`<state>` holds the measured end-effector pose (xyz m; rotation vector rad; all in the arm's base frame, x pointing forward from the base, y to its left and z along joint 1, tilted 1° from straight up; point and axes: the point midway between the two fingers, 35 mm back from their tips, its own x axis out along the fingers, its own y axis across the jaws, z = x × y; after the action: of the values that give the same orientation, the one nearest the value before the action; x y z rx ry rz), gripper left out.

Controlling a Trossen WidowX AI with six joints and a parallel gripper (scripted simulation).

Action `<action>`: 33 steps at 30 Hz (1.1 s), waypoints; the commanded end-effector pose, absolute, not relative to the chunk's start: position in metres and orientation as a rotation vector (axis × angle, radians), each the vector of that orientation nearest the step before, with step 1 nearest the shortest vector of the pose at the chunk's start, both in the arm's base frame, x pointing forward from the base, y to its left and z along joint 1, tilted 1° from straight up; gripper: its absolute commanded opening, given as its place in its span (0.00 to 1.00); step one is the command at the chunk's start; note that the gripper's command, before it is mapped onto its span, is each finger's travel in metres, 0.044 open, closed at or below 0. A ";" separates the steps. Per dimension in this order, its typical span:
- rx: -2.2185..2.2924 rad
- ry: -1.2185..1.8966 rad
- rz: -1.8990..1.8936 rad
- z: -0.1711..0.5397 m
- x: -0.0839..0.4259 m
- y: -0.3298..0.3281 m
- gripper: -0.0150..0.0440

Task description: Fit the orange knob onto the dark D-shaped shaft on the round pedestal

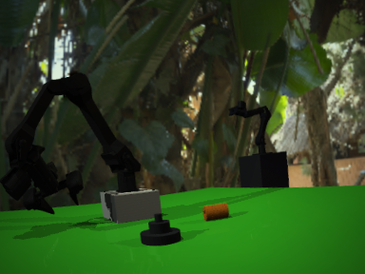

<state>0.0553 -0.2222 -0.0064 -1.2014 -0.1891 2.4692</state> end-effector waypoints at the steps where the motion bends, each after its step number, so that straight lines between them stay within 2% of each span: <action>1: -1.209 -0.187 2.466 -0.006 0.058 -0.221 0.98; 2: -1.230 -0.180 2.456 -0.006 0.067 -0.218 1.00; 10: -1.502 -0.205 2.242 0.009 0.189 -0.138 1.00; 17: -1.563 -0.403 2.037 0.039 0.253 -0.033 1.00; 22: -1.518 -0.572 1.930 0.070 0.273 0.048 1.00; 28: -1.351 -0.800 1.854 0.117 0.263 0.144 1.00; 33: -1.327 -0.824 1.850 0.122 0.260 0.154 1.00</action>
<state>0.2625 0.1460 0.1165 -1.3633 -0.8137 1.8666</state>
